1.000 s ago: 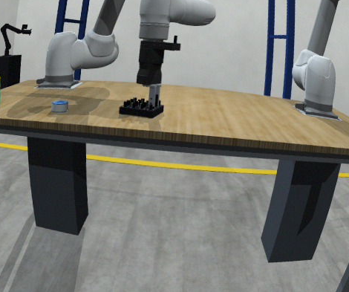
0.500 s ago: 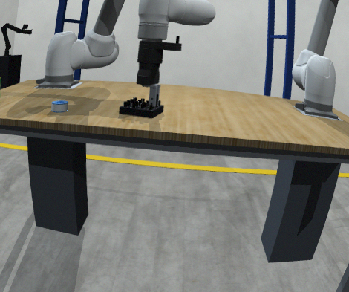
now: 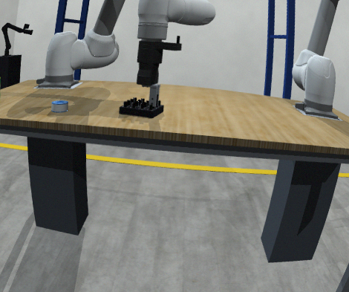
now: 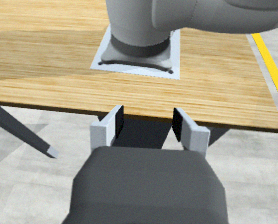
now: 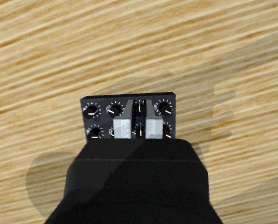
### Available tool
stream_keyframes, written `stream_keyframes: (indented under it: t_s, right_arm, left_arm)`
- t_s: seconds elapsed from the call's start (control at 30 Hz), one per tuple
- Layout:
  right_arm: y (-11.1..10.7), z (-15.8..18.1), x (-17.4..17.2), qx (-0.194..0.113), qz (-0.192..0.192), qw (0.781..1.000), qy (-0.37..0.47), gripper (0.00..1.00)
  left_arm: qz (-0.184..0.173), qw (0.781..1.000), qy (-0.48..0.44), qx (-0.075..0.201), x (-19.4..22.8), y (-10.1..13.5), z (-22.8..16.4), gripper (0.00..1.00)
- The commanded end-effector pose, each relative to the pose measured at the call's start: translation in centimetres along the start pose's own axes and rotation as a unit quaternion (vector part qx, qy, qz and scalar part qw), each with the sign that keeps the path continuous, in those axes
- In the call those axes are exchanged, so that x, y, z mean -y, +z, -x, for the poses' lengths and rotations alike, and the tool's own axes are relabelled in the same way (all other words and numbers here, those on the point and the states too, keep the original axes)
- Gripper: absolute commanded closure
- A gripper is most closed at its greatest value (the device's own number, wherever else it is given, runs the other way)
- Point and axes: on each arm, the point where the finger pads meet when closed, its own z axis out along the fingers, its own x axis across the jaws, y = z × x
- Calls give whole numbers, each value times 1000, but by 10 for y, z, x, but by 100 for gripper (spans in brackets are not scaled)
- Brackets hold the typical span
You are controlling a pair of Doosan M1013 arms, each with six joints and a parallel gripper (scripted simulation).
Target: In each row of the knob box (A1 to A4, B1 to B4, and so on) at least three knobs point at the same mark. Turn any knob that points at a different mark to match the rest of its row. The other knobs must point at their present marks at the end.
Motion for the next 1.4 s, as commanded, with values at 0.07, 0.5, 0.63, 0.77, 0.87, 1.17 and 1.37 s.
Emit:
stream_keyframes:
  t_s: [0.07,0.5,0.63,0.77,0.87,1.17,1.37]
  right_arm:
    - [-1,0,0,0,-1,1000,-3,70]
    - [-1,0,0,0,-1,1000,-3,54]
    - [-1,0,0,0,-1,1000,-3,54]
    - [-1,0,0,0,-1,1000,-3,54]
    - [-1,0,0,0,-1,1000,-3,54]
    - [-22,0,0,0,-1,1000,-3,54]
    - [-37,0,0,0,-1,1000,-3,54]
  left_arm:
    - [1,1000,0,0,0,-1,0,0]
    - [1,1000,0,0,0,-1,0,0]
    - [1,1000,0,0,0,-1,0,0]
    - [1,1000,0,0,0,-1,0,0]
    - [1,1000,0,0,0,-1,0,0]
    - [1,1000,0,0,0,-1,0,0]
    - [1,1000,0,0,0,-1,0,0]
